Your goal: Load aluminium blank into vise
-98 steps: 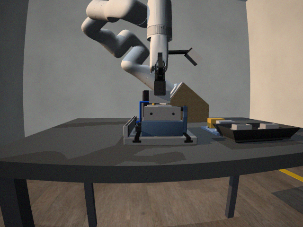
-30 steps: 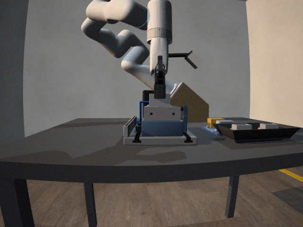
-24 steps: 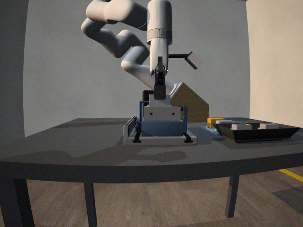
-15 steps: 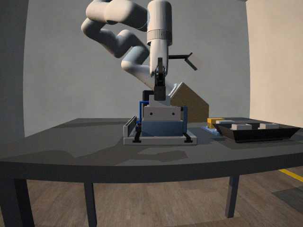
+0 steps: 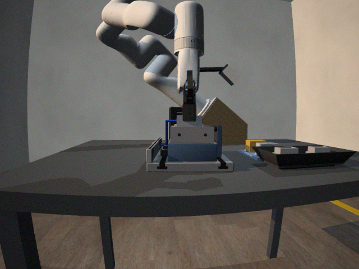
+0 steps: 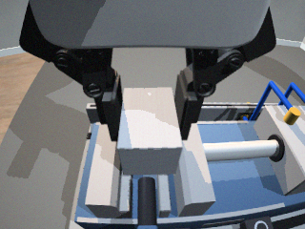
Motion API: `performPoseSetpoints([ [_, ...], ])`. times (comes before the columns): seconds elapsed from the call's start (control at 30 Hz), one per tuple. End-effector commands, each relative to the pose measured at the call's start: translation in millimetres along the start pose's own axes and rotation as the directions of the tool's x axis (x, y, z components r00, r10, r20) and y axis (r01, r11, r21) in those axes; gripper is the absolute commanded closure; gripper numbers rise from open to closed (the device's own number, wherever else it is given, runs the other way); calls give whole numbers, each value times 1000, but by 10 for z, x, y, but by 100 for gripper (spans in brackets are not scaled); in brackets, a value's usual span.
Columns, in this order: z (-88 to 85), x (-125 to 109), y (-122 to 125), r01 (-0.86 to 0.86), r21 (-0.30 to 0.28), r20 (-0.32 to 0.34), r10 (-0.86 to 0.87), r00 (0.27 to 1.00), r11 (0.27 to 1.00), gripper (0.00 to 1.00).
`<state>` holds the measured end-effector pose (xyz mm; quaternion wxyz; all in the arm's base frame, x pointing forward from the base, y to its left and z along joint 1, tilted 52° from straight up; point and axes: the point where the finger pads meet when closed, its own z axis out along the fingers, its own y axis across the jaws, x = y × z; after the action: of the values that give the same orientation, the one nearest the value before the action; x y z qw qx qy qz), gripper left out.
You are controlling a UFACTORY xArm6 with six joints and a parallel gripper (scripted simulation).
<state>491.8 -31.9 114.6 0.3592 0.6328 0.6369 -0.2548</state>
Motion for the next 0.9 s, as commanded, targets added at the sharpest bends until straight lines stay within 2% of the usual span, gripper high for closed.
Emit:
performPoseSetpoints([
  [0.0,0,0,11,-1,-3,-1,1,1000,1000,100],
  [0.87,29,0,11,-1,-3,-1,1,1000,1000,100],
])
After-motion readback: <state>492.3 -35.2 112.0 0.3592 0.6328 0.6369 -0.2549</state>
